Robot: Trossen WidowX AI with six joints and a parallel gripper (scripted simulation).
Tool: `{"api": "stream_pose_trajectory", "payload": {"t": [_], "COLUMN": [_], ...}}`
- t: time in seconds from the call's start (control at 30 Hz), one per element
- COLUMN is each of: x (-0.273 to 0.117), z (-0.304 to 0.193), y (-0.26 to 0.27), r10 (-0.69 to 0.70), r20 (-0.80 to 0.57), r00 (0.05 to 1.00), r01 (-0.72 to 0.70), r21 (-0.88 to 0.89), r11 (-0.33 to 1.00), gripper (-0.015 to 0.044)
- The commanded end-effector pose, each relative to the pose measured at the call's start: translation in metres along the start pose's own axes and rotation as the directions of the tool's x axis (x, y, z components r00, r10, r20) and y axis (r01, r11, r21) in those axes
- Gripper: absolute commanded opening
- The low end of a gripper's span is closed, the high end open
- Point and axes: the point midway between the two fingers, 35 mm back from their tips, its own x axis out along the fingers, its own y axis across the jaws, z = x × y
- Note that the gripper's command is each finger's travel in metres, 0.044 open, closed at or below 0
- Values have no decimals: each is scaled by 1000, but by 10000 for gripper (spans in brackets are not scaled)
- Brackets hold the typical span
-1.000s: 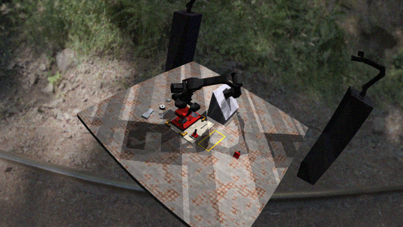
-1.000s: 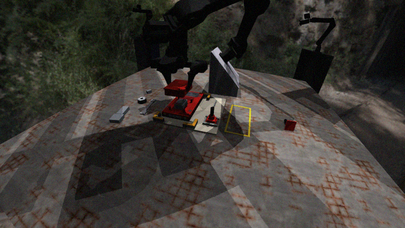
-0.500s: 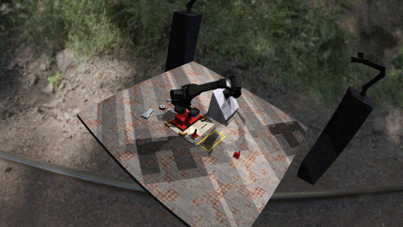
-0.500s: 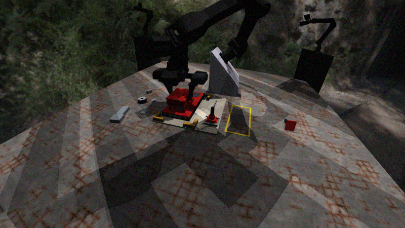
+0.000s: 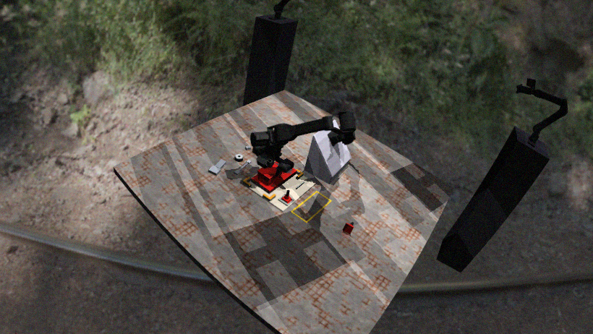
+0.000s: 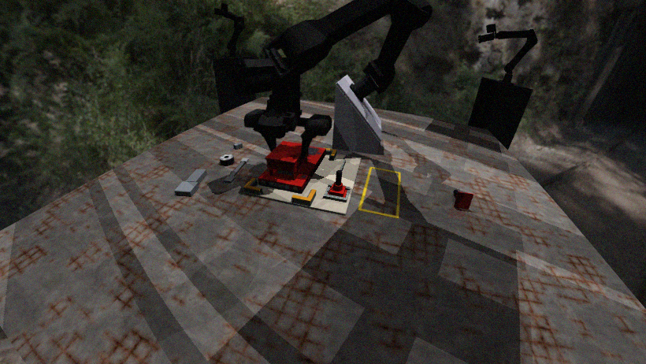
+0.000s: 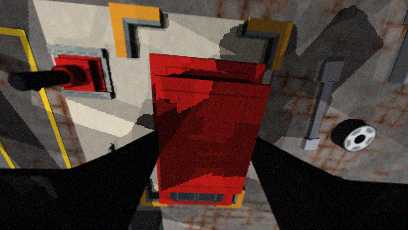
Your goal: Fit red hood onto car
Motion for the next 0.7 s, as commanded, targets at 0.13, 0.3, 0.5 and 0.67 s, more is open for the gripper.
{"api": "stream_pose_trajectory", "payload": {"t": [0.13, 0.3, 0.5, 0.67], "x": [0, 1, 3, 6], "z": [1, 1, 1, 1], "y": [1, 1, 1, 1], "r10": [4, 4, 4, 4], "r20": [5, 5, 5, 5], "r00": [1000, 1000, 1000, 1000], "r01": [-4, -4, -4, -4], "r21": [1, 1, 1, 1], "r11": [1000, 1000, 1000, 1000], "gripper": [0, 0, 0, 0]}}
